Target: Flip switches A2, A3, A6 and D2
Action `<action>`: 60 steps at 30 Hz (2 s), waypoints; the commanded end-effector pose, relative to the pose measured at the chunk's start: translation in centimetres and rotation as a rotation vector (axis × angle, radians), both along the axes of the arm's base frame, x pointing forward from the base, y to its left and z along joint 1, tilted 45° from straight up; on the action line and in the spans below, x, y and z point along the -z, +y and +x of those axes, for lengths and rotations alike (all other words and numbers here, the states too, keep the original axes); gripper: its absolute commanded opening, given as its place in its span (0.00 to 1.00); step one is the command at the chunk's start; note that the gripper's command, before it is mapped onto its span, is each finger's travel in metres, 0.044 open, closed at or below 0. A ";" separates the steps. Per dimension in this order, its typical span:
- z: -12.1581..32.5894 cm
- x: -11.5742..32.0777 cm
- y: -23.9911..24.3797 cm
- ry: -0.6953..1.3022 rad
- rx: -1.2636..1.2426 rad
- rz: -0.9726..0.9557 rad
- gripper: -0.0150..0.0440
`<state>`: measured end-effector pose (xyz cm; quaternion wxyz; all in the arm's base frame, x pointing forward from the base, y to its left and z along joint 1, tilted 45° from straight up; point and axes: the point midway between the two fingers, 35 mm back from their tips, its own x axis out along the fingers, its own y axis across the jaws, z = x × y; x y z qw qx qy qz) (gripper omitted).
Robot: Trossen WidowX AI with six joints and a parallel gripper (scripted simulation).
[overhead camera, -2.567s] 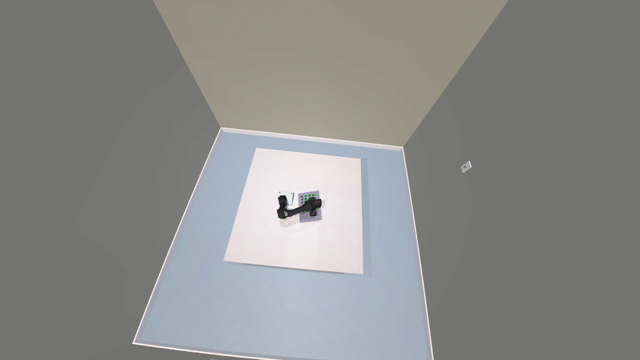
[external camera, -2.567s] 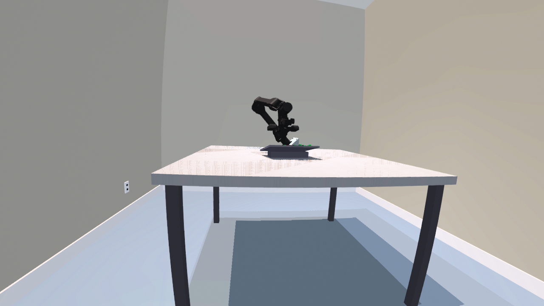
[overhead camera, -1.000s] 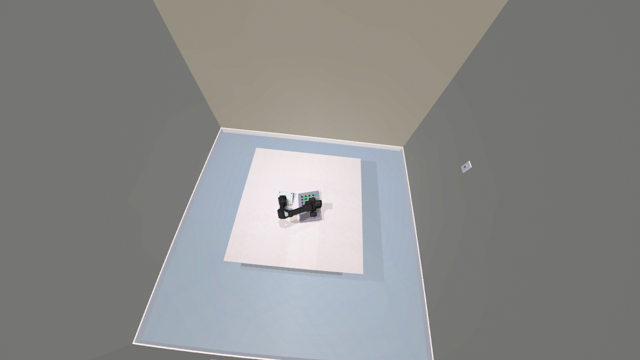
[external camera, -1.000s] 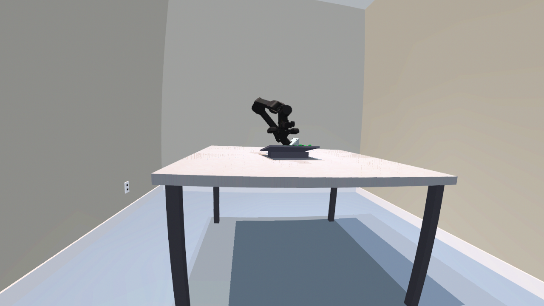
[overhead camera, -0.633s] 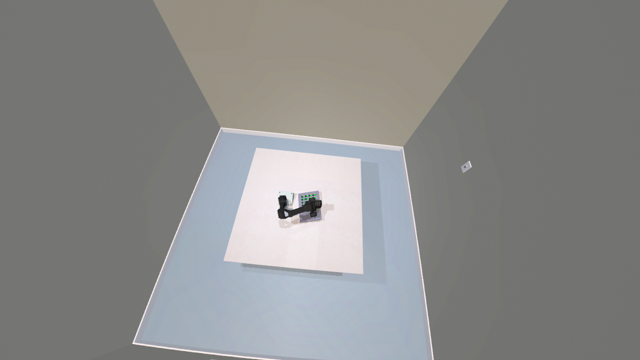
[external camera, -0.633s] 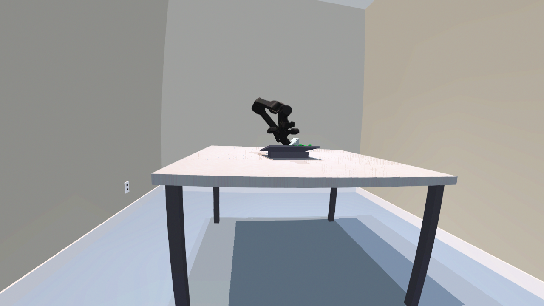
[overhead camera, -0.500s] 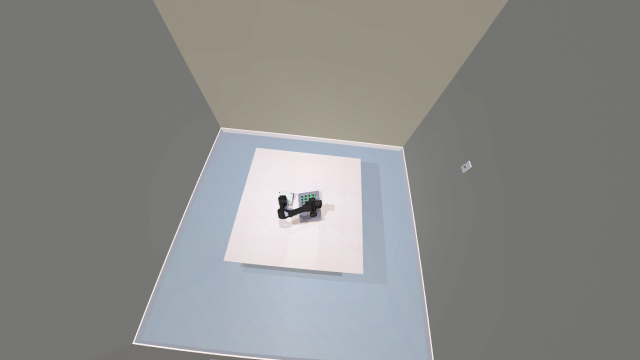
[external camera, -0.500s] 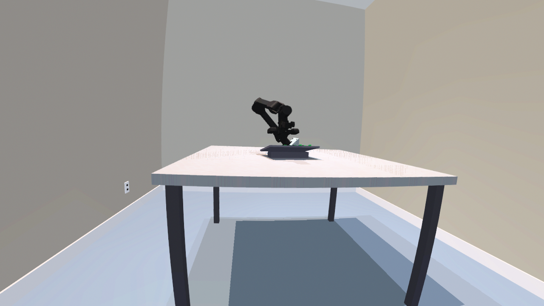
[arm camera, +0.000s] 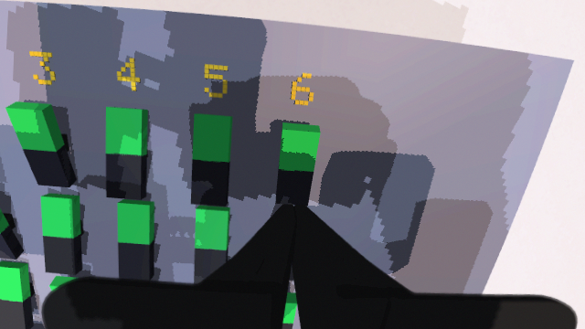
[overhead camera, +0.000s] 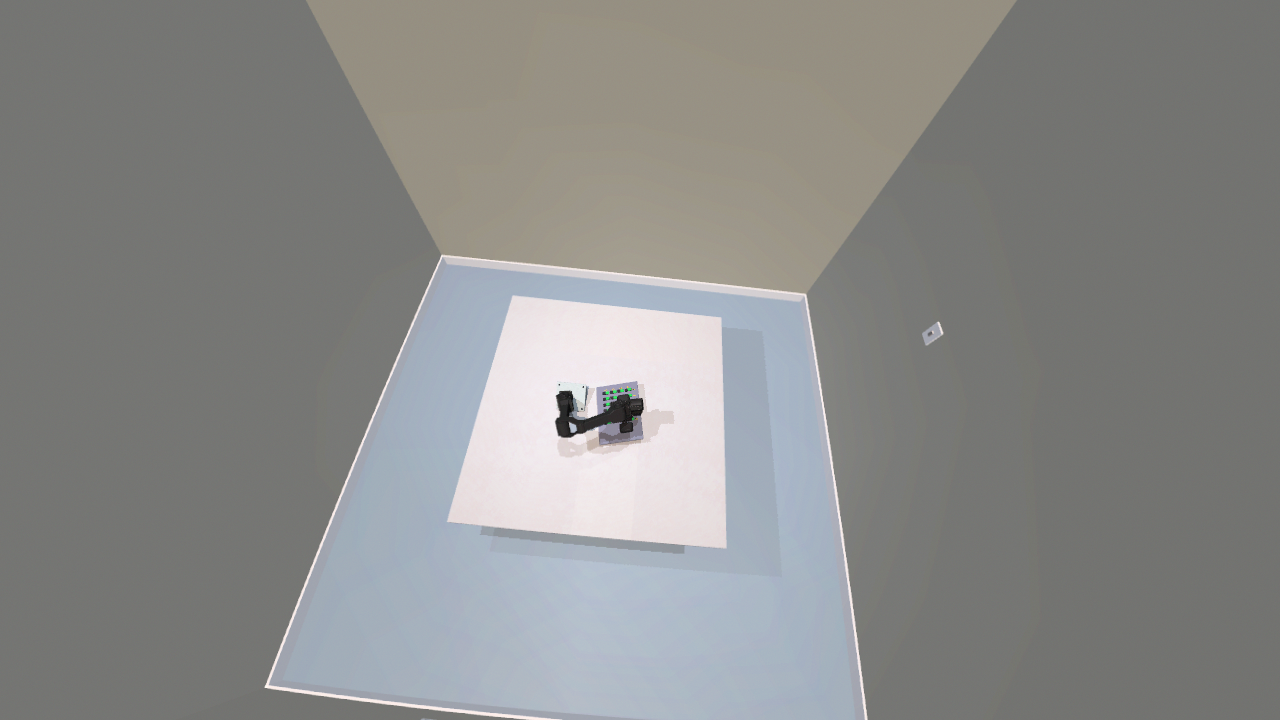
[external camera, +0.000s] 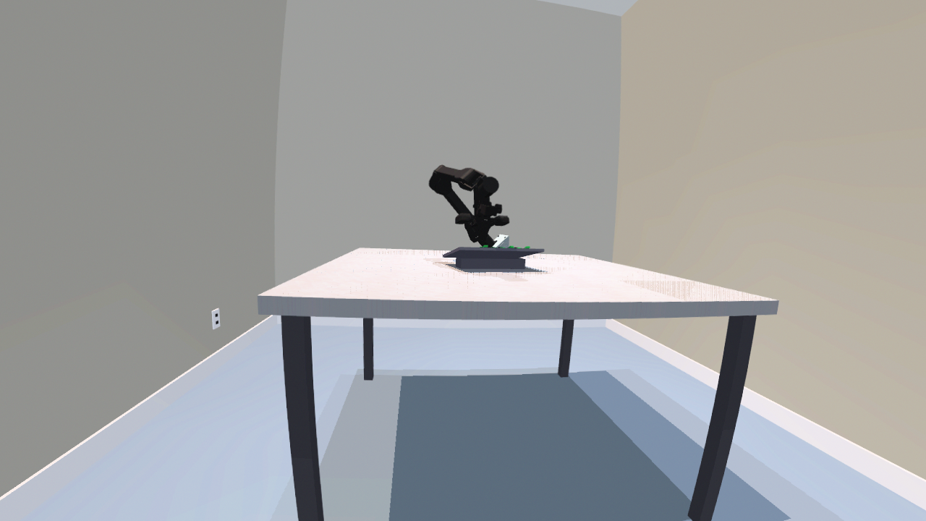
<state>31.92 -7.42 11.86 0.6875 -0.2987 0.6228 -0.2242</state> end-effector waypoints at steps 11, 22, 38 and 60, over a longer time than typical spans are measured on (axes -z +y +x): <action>-2.9 0.1 7.5 -0.026 0.010 0.032 0.25; -11.2 6.0 11.7 0.004 0.004 0.007 0.25; -10.5 9.2 8.7 0.022 0.022 0.003 0.25; -10.3 10.3 7.7 0.021 0.022 0.003 0.25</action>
